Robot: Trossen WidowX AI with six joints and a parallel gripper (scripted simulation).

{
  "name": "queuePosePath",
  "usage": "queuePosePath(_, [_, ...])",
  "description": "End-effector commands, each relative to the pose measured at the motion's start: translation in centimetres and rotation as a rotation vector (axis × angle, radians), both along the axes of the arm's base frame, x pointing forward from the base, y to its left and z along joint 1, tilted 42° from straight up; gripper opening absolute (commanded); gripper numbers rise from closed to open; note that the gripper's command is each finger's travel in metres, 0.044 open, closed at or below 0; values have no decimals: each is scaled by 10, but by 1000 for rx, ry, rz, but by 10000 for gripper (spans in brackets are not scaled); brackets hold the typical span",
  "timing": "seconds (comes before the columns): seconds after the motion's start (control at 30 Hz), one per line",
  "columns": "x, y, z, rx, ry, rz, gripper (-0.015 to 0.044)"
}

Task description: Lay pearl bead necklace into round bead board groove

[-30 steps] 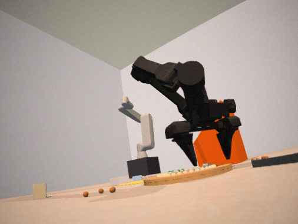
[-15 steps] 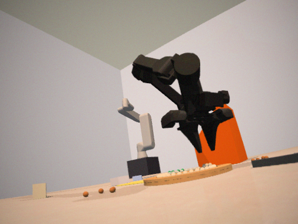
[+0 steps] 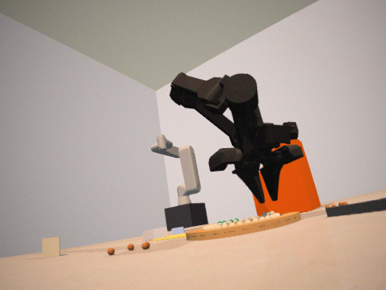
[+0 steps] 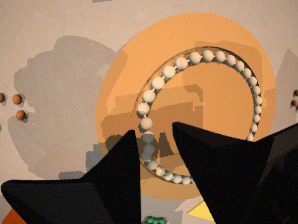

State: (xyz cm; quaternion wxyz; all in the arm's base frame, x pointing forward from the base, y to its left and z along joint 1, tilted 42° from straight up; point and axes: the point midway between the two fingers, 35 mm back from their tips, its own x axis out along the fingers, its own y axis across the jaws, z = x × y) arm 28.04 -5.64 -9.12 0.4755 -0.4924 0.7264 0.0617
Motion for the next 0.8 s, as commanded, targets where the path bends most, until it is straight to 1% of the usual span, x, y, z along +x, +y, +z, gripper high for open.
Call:
queuePosePath(0.0, [-3,-6,-7,-4,11,4,120])
queuePosePath(0.5, [-5,-16,-18,-4,15,6,120])
queuePosePath(0.63, [-4,-15,-16,-1,8,2,15])
queuePosePath(0.67, [-4,-15,-16,-1,8,2,0])
queuePosePath(0.77, [-4,-15,-16,-1,8,2,0])
